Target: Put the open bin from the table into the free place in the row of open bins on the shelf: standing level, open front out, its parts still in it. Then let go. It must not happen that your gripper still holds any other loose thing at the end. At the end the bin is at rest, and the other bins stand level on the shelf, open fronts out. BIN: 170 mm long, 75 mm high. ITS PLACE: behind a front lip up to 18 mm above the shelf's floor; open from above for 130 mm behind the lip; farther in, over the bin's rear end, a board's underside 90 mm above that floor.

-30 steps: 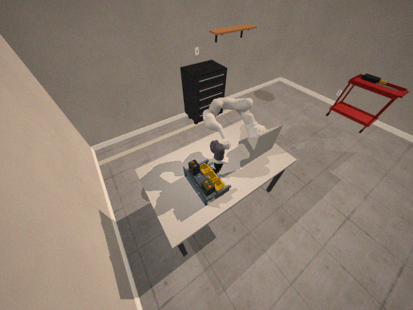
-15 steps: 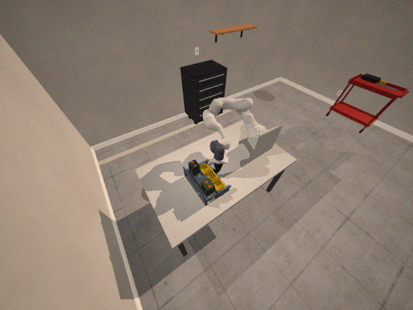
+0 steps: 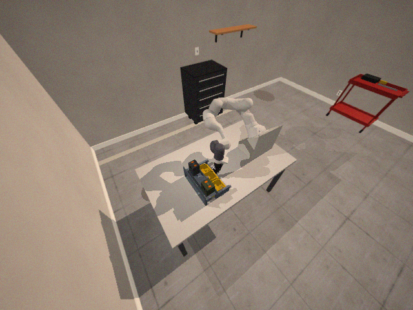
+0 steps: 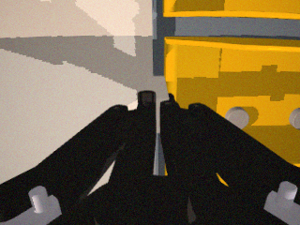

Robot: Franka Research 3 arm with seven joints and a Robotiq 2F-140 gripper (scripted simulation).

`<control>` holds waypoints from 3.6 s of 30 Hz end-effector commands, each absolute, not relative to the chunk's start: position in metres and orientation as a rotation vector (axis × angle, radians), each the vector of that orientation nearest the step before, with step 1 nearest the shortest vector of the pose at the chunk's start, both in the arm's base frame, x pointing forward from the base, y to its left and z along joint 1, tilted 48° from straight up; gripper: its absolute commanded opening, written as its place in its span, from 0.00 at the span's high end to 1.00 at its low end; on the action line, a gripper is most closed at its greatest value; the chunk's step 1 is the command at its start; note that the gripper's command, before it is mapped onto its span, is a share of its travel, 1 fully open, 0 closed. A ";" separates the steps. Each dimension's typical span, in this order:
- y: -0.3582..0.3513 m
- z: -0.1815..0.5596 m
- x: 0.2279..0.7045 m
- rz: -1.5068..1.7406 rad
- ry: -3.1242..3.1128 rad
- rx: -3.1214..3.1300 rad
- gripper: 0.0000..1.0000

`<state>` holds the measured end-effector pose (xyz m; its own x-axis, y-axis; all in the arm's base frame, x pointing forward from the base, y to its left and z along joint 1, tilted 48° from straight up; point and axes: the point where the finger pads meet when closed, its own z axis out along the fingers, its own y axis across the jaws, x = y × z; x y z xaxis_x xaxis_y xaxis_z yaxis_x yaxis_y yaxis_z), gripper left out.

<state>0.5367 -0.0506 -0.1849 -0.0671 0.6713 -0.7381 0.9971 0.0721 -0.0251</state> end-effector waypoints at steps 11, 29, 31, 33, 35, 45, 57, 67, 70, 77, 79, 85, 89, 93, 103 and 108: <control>-0.049 -0.185 0.537 -0.759 1.803 1.651 1.00; -0.042 -0.177 0.526 -0.759 1.803 1.651 1.00; -0.042 -0.177 0.526 -0.759 1.803 1.651 1.00; -0.040 -0.175 0.523 -0.759 1.803 1.651 1.00; -0.038 -0.174 0.521 -0.759 1.803 1.651 1.00; -0.036 -0.170 0.516 -0.759 1.803 1.651 1.00; -0.028 -0.163 0.516 -0.759 1.803 1.651 1.00; -0.008 -0.145 0.515 -0.759 1.803 1.651 1.00; -0.001 -0.138 0.515 -0.759 1.803 1.651 1.00; 0.008 -0.130 0.514 -0.759 1.803 1.651 1.00; 0.009 -0.130 0.514 -0.759 1.803 1.651 1.00; 0.009 -0.130 0.514 -0.759 1.803 1.651 1.00; 0.009 -0.130 0.514 -0.759 1.803 1.651 1.00; 0.009 -0.130 0.514 -0.759 1.803 1.651 1.00; 0.009 -0.130 0.514 -0.759 1.803 1.651 1.00; 0.009 -0.130 0.514 -0.759 1.803 1.651 1.00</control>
